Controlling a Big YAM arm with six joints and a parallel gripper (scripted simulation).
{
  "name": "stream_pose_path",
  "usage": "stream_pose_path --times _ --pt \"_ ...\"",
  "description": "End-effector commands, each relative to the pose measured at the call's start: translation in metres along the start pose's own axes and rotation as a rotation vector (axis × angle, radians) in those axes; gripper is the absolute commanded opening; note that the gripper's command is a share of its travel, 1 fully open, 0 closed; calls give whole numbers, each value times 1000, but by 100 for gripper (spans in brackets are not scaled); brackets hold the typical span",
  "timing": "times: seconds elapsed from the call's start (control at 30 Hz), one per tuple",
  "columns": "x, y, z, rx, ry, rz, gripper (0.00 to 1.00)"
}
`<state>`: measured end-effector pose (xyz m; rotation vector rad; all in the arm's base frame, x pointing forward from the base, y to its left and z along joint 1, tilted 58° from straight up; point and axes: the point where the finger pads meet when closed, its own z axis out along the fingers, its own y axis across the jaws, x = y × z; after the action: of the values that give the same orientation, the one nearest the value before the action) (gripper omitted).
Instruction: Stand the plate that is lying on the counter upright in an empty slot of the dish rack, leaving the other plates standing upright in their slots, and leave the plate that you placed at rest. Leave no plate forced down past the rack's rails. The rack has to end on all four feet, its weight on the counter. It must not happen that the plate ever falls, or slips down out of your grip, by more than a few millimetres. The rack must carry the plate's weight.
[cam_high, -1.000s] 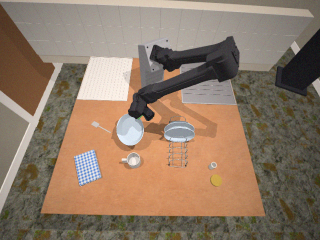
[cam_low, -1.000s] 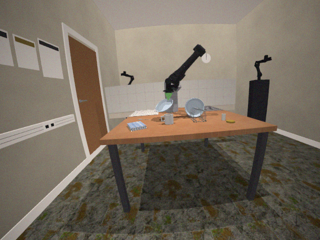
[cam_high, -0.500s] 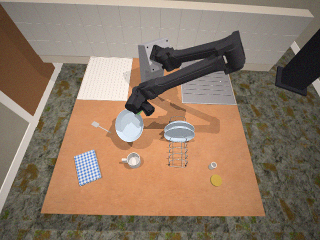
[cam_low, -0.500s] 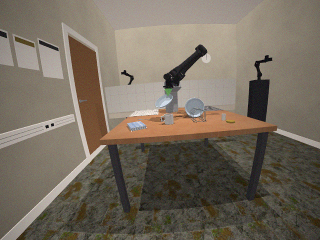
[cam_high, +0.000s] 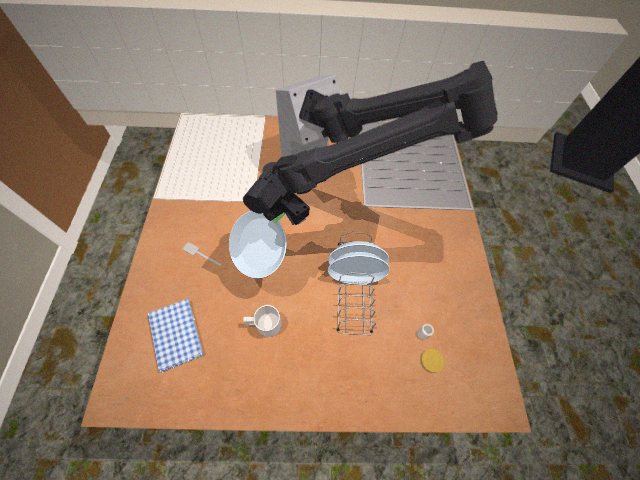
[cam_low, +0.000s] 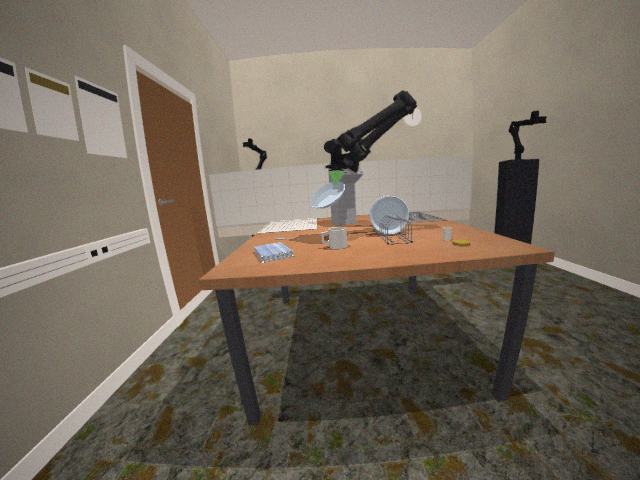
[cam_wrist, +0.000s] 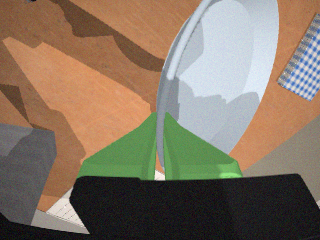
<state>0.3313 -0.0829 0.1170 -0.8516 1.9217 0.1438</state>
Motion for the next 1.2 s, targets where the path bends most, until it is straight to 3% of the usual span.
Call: stream_pose_path --times 0.0,0.53,1.17 --pt "-10 -22 -17 41 0 -58 0" --pt "-11 -25 -46 43 2 -61 0" --pt "-11 -27 -62 43 3 -62 0"
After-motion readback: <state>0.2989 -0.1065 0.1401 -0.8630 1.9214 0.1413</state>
